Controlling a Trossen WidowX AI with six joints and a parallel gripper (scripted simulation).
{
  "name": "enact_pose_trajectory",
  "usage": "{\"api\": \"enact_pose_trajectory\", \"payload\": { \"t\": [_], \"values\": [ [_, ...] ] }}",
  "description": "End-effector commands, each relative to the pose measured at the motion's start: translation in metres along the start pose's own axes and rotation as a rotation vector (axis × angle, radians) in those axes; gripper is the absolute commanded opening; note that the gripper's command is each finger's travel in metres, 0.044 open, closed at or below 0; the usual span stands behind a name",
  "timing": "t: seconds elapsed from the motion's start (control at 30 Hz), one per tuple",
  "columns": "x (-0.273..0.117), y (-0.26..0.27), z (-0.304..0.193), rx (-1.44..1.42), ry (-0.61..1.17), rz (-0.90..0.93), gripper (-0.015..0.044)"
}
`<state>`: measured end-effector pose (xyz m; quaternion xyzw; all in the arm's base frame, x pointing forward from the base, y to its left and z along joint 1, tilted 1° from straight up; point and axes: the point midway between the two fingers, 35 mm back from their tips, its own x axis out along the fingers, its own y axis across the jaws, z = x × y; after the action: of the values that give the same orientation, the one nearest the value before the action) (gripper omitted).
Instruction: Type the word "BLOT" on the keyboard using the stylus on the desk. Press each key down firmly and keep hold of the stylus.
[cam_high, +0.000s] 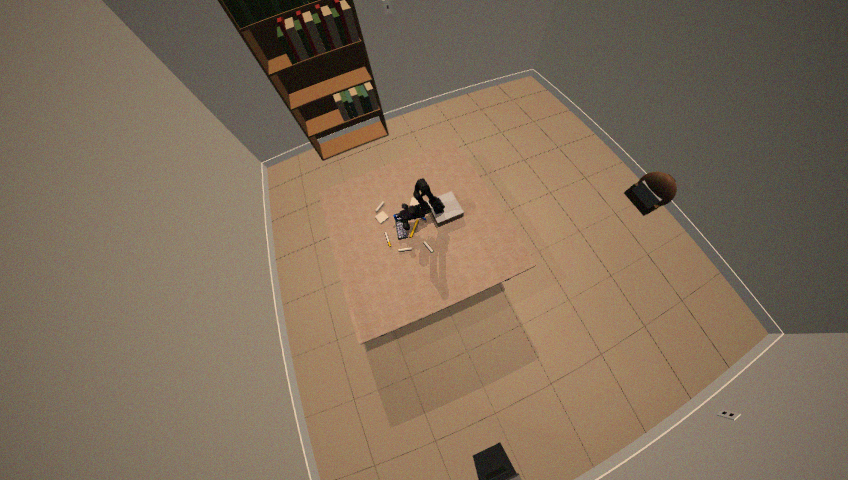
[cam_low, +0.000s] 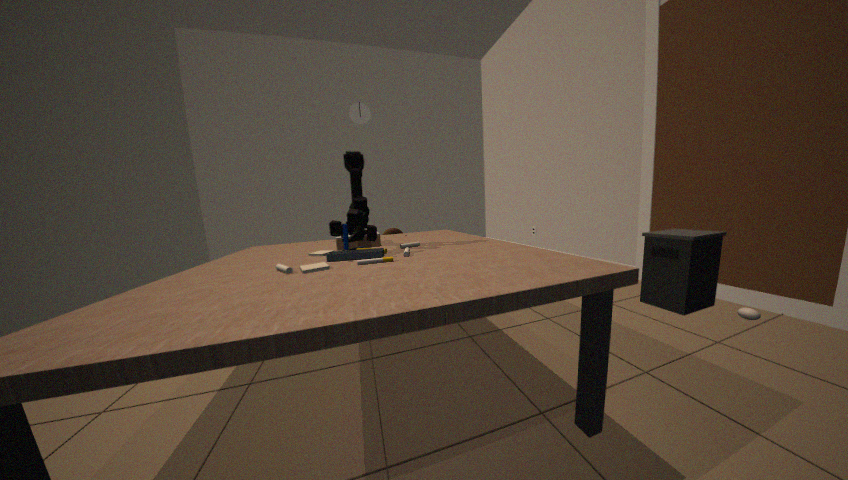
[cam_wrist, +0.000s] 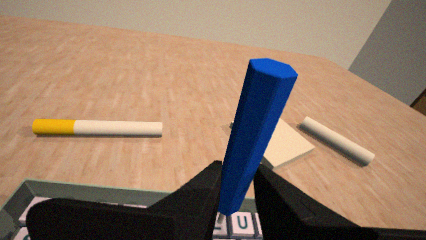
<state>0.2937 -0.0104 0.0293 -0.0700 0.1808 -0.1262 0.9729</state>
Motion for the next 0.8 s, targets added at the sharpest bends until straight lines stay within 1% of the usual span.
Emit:
{"api": "enact_pose_trajectory", "payload": {
  "t": [0.0,0.3,0.77],
  "values": [
    [0.000,0.000,0.000,-0.005,0.001,-0.001,0.0081],
    [-0.001,-0.001,0.002,-0.005,0.001,-0.001,0.0081],
    [-0.006,-0.003,0.021,-0.004,0.000,-0.001,0.0081]
  ]
}}
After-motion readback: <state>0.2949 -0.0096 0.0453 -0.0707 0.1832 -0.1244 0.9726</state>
